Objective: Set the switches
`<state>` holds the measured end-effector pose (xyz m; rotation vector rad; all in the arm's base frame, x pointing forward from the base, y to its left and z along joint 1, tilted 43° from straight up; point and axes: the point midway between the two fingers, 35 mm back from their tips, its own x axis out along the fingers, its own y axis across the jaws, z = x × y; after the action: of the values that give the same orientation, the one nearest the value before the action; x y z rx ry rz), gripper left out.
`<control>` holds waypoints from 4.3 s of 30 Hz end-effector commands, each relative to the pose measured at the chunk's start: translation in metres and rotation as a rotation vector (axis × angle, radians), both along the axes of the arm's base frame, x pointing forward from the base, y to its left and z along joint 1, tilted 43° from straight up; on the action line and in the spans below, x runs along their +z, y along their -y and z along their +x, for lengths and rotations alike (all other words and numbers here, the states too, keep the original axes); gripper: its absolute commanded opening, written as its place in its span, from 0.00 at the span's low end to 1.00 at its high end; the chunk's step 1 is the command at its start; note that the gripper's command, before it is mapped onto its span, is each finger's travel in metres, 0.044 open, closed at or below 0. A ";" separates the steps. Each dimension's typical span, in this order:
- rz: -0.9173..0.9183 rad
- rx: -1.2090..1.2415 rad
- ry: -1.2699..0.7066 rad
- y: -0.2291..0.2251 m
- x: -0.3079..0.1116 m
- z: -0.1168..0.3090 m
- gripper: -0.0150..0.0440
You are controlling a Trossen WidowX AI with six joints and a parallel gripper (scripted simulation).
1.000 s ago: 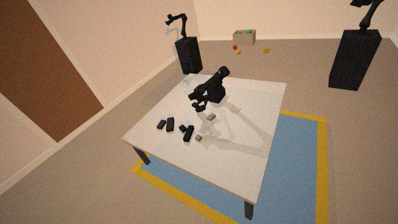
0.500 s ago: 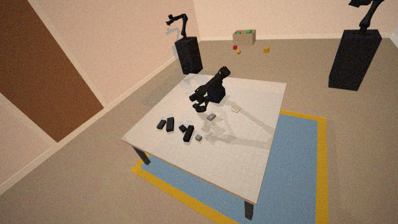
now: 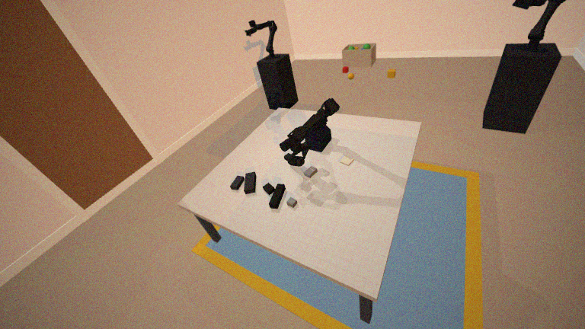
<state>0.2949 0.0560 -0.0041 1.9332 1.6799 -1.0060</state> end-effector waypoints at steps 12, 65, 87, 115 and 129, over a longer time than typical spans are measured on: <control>-0.009 -0.006 -0.020 -0.009 -0.005 -0.003 0.83; -0.006 -0.006 -0.020 -0.047 -0.021 0.002 0.83; -0.006 0.000 -0.006 -0.049 -0.021 0.005 1.00; -0.007 0.001 -0.008 0.021 -0.031 -0.014 1.00; -0.015 -0.029 -0.042 0.069 -0.054 -0.029 1.00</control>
<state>0.2641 -0.0136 -0.0551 1.9512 1.6665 -1.0785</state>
